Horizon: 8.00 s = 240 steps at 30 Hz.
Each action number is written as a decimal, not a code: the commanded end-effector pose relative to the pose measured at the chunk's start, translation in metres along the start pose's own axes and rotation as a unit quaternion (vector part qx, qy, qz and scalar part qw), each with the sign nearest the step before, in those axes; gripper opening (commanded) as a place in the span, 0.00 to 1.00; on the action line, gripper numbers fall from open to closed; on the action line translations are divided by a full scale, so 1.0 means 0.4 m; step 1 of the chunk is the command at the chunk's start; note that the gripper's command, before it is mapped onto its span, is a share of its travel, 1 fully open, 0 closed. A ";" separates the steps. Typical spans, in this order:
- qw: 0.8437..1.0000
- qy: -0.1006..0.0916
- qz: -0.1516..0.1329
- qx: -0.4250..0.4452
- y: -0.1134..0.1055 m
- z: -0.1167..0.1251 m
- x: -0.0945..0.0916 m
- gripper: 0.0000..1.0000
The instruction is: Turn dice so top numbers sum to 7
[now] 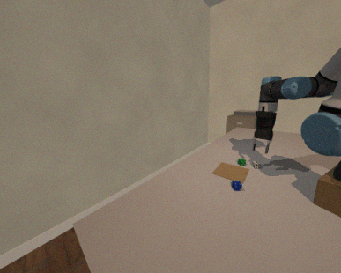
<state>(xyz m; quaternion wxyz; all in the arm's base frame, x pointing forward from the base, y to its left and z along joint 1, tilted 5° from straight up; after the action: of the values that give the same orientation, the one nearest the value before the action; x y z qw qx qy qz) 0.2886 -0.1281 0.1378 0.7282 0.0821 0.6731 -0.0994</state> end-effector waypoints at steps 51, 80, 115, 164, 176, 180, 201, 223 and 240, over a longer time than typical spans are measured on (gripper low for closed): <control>0.926 0.000 -0.004 0.378 -0.038 0.020 0.015 0.87; 0.926 0.000 -0.004 0.378 -0.038 0.020 0.015 0.87; 0.926 0.000 -0.004 0.378 -0.037 0.021 0.085 0.87; 0.926 0.000 -0.004 0.378 -0.036 0.022 0.145 0.87; 0.926 0.000 -0.004 0.378 -0.036 0.022 0.145 0.87; 0.926 0.000 -0.004 0.378 -0.036 0.022 0.145 0.87; 0.926 0.000 -0.004 0.378 -0.036 0.022 0.197 0.87; 0.926 0.000 -0.004 0.378 -0.036 0.021 0.235 0.87; 0.926 0.000 -0.004 0.378 -0.036 0.021 0.235 0.87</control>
<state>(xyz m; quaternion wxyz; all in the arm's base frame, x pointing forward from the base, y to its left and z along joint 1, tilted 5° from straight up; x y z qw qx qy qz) 0.3000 -0.1475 0.0447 0.6422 0.3490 0.5864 -0.3491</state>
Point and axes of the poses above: the point where the finger pads meet when closed, its own x axis out along the fingers, its own z axis across the jaws, y = z × x, the point moved 10 cm from there along -x, back along the fingers, and after that the axes turned 4 degrees about x, right-handed, at the moved point
